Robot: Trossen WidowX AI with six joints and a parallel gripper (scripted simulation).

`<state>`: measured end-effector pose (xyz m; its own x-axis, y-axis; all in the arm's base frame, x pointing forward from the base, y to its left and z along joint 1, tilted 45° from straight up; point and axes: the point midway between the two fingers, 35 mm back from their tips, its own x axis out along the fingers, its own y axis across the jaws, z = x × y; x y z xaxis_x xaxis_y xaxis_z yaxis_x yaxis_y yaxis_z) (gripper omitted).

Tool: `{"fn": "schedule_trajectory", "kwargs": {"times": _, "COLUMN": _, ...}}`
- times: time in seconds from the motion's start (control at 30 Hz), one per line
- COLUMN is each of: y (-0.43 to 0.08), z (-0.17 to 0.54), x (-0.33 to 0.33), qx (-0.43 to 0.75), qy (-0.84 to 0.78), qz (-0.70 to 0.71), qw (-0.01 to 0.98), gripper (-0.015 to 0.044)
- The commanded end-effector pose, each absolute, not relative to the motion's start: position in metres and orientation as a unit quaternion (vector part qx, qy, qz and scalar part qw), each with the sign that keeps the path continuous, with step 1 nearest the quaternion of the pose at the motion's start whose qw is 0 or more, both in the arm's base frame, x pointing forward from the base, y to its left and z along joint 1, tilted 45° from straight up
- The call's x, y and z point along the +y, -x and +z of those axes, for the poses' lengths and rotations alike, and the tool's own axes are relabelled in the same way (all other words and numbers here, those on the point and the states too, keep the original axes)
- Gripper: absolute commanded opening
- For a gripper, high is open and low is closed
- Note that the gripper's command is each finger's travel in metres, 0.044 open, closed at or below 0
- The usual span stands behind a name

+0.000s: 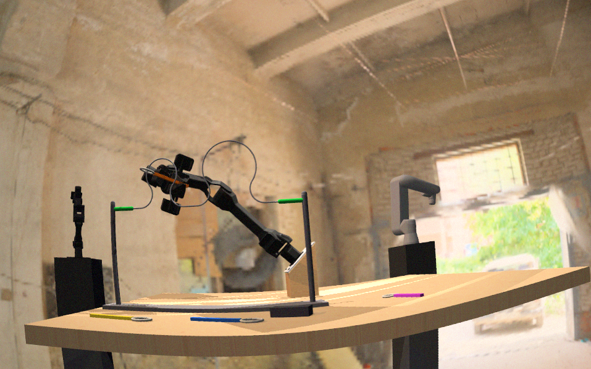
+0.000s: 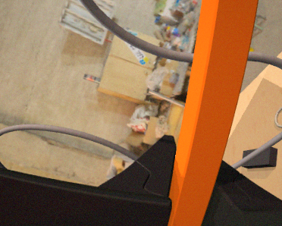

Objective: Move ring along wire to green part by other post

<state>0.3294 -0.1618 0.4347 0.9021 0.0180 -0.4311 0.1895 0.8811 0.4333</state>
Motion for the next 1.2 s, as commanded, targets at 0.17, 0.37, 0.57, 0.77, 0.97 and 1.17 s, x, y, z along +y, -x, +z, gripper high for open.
{"fn": "schedule_trajectory", "kwargs": {"times": 0.17, "y": -0.328, "z": 0.43, "x": -0.172, "qx": 0.231, "qy": -0.146, "qz": -0.076, "qw": 0.959, "gripper": -0.015}}
{"fn": "schedule_trajectory", "kwargs": {"times": 0.37, "y": -0.326, "z": 0.429, "x": -0.179, "qx": 0.238, "qy": -0.087, "qz": -0.094, "qw": 0.963, "gripper": -0.015}}
{"fn": "schedule_trajectory", "kwargs": {"times": 0.57, "y": -0.325, "z": 0.428, "x": -0.185, "qx": 0.243, "qy": -0.028, "qz": -0.112, "qw": 0.963, "gripper": -0.015}}
{"fn": "schedule_trajectory", "kwargs": {"times": 0.77, "y": -0.324, "z": 0.429, "x": -0.192, "qx": 0.248, "qy": 0.031, "qz": -0.13, "qw": 0.96, "gripper": -0.015}}
{"fn": "schedule_trajectory", "kwargs": {"times": 0.97, "y": -0.322, "z": 0.43, "x": -0.199, "qx": 0.251, "qy": 0.09, "qz": -0.147, "qw": 0.953, "gripper": -0.015}}
{"fn": "schedule_trajectory", "kwargs": {"times": 1.17, "y": -0.321, "z": 0.431, "x": -0.206, "qx": 0.253, "qy": 0.148, "qz": -0.164, "qw": 0.942, "gripper": -0.015}}
